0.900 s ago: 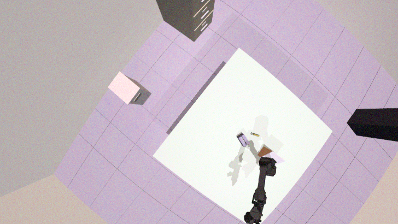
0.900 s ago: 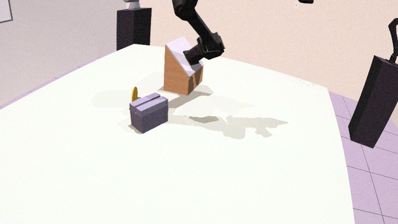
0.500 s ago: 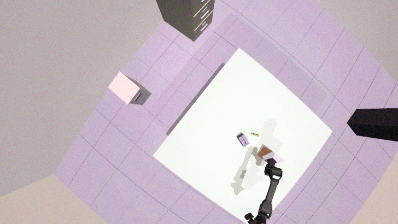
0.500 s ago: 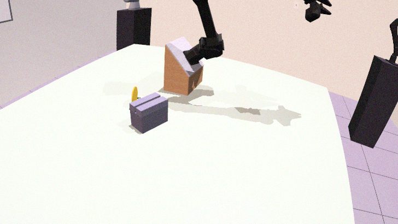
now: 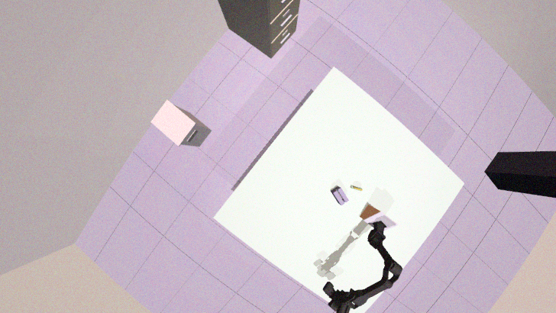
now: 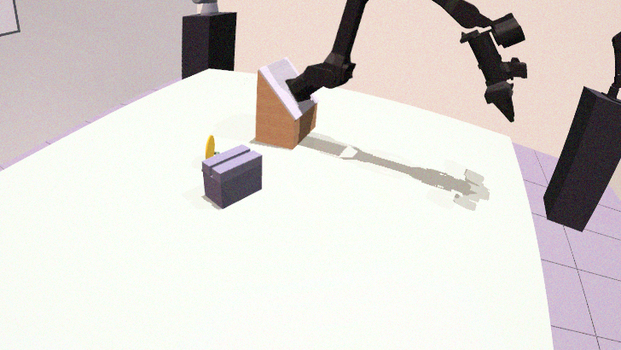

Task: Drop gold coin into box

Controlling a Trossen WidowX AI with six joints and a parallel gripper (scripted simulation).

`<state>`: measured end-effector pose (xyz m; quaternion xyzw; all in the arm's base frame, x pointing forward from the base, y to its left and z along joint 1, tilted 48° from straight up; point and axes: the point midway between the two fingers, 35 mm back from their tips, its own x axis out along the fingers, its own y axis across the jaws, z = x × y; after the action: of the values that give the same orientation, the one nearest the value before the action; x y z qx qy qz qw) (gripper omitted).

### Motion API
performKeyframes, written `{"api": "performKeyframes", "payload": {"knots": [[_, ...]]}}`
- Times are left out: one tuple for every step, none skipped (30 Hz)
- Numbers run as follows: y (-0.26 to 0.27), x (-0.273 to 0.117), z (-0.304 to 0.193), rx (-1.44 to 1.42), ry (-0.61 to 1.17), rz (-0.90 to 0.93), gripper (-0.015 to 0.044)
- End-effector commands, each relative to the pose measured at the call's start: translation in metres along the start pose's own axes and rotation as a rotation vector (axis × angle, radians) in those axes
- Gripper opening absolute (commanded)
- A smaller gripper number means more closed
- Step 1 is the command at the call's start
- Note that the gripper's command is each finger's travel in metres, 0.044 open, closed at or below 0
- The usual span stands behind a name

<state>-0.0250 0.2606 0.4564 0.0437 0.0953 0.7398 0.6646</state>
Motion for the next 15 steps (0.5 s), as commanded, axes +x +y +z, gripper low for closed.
{"api": "performKeyframes", "payload": {"knots": [[-0.042, 0.030, -0.029, -0.074, 0.127, -0.117, 0.0161], [-0.056, 0.036, -0.038, -0.090, 0.164, -0.150, 0.0161], [-0.071, 0.042, -0.046, -0.105, 0.202, -0.181, 0.0161], [-0.086, 0.044, -0.052, -0.119, 0.231, -0.219, 0.0161], [-0.102, 0.045, -0.059, -0.132, 0.260, -0.255, 0.0161], [-0.117, 0.046, -0.065, -0.142, 0.289, -0.290, 0.0161], [-0.132, 0.045, -0.071, -0.151, 0.318, -0.322, 0.0161], [-0.144, 0.045, -0.077, -0.157, 0.342, -0.347, 0.0161], [-0.154, 0.044, -0.081, -0.160, 0.364, -0.366, 0.0161], [-0.165, 0.044, -0.087, -0.159, 0.392, -0.383, 0.0161], [-0.178, 0.043, -0.095, -0.157, 0.426, -0.404, 0.0161], [-0.193, 0.042, -0.104, -0.153, 0.463, -0.425, 0.0161], [-0.208, 0.039, -0.112, -0.147, 0.501, -0.444, 0.0161], [-0.223, 0.035, -0.121, -0.138, 0.538, -0.467, 0.0161], [-0.238, 0.030, -0.130, -0.128, 0.575, -0.489, 0.0161]]}}
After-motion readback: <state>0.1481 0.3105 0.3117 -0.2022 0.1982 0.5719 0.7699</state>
